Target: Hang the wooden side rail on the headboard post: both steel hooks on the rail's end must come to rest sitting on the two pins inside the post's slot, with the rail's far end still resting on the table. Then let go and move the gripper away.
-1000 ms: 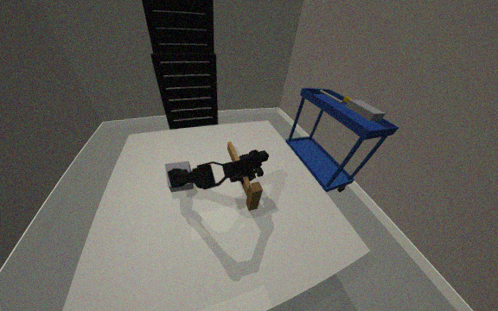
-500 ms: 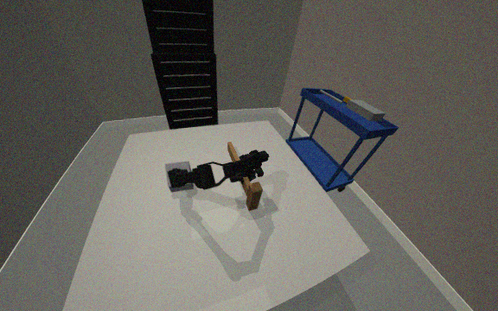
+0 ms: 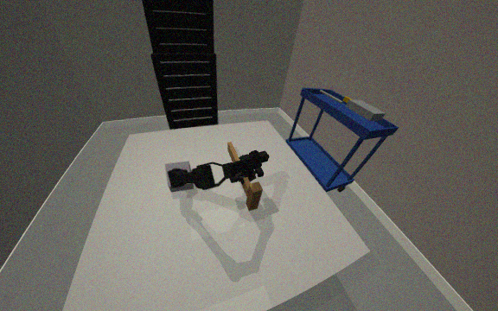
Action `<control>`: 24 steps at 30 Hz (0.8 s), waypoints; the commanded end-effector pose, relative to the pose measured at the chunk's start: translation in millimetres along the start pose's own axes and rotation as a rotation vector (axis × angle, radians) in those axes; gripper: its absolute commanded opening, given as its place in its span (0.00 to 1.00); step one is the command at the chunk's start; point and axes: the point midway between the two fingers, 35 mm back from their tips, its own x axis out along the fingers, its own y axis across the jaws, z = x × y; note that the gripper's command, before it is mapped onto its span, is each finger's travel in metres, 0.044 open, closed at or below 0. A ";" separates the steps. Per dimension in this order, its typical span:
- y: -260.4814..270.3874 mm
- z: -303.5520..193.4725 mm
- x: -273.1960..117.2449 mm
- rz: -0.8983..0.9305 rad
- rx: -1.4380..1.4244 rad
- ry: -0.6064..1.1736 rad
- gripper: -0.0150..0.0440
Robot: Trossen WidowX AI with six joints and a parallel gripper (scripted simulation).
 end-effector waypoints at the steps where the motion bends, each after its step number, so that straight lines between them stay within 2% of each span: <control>1: -0.8 -3.2 -4.6 -0.016 0.004 0.000 0.25; 24: -1.5 -5.7 -5.0 -0.016 0.004 0.000 0.25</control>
